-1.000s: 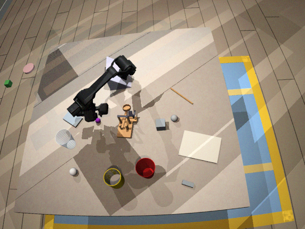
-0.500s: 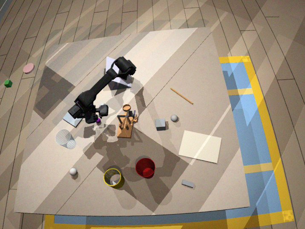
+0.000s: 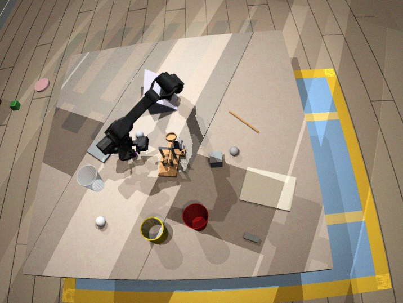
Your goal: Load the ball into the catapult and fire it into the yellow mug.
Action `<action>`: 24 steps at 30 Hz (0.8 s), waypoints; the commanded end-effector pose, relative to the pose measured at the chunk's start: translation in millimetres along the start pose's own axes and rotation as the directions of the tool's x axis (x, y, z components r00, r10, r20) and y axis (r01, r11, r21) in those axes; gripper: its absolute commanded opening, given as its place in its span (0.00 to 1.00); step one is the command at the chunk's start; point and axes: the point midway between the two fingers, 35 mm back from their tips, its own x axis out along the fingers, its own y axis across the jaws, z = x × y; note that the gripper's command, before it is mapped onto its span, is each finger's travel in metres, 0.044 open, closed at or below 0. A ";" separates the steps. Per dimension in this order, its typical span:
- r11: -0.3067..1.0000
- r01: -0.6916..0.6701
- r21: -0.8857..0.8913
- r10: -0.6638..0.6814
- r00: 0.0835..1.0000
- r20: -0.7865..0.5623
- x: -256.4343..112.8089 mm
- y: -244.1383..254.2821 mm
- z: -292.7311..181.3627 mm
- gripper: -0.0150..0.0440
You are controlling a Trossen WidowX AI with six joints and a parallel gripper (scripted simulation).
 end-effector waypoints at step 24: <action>1.000 -0.004 0.008 0.004 1.000 0.000 -6.8 -1.9 2.1 0.25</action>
